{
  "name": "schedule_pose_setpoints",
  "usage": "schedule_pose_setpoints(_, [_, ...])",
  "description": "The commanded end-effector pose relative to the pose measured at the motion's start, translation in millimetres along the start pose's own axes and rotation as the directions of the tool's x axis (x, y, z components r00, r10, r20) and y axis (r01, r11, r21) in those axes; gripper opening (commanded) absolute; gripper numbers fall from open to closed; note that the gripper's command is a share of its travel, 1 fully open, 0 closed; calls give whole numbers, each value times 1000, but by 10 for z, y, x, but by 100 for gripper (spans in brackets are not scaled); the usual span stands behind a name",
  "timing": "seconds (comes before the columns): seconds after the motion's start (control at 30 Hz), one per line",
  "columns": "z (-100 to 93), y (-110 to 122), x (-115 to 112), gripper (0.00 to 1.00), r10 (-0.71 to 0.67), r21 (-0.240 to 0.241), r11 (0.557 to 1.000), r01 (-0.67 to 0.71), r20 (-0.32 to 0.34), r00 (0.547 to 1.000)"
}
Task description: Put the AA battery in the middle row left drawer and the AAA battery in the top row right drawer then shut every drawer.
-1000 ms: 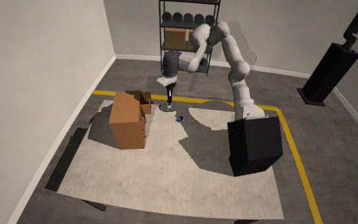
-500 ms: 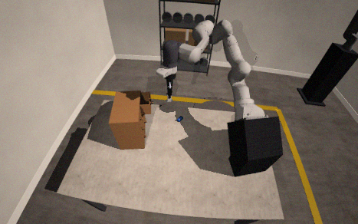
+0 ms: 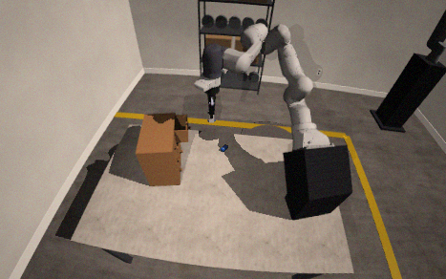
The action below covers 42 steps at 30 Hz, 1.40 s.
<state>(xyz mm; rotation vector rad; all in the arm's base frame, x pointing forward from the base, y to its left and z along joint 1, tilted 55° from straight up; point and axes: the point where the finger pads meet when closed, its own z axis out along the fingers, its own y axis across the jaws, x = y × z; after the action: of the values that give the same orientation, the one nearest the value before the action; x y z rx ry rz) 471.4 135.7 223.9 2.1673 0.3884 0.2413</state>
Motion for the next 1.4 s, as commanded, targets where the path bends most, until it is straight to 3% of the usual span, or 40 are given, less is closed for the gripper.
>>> schedule_pose_setpoints(0.0, [-36, 17, -24, 3, -9, -4, 1000, 9, 6, 1000])
schedule_pose_setpoints(0.53, [-60, 17, -24, 3, -9, -4, 1000, 9, 4, 1000])
schedule_pose_setpoints(0.73, [-56, 17, -32, 3, -9, -4, 1000, 9, -30, 1000])
schedule_pose_setpoints(1.0, [-41, 18, -64, 3, -9, -4, 1000, 8, -158, 987])
schedule_pose_setpoints(1.07, [-41, 18, -64, 3, -9, -4, 1000, 8, -158, 987])
schedule_pose_setpoints(1.37, [-12, 19, -127, 3, -9, -4, 1000, 8, -399, 917])
